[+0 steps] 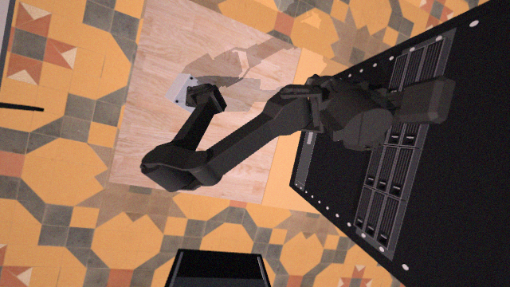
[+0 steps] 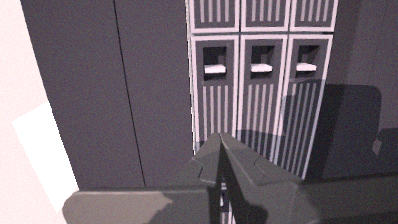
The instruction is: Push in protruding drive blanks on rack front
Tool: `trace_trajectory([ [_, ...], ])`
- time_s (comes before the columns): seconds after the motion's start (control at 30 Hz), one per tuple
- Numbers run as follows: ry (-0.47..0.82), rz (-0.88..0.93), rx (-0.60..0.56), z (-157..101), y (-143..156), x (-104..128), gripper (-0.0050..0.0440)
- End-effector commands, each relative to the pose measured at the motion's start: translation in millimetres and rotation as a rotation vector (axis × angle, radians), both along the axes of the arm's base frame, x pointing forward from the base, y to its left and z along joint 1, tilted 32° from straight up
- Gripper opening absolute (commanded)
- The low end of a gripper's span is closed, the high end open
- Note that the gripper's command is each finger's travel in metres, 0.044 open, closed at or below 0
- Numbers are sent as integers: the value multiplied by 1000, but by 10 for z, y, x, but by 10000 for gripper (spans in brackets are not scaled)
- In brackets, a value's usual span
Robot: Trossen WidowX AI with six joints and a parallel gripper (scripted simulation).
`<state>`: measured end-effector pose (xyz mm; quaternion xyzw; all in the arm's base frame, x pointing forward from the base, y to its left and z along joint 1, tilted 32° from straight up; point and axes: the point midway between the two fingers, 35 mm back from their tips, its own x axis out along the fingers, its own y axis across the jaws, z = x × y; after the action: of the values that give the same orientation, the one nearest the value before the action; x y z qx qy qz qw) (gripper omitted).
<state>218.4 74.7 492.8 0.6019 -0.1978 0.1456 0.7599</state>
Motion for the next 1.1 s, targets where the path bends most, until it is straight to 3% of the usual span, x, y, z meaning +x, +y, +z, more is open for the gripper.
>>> trace_trajectory([
  [0.0,-19,4,18,99,-32,-32,-50],
  [1.07,-19,4,18,154,-35,53,-50],
])
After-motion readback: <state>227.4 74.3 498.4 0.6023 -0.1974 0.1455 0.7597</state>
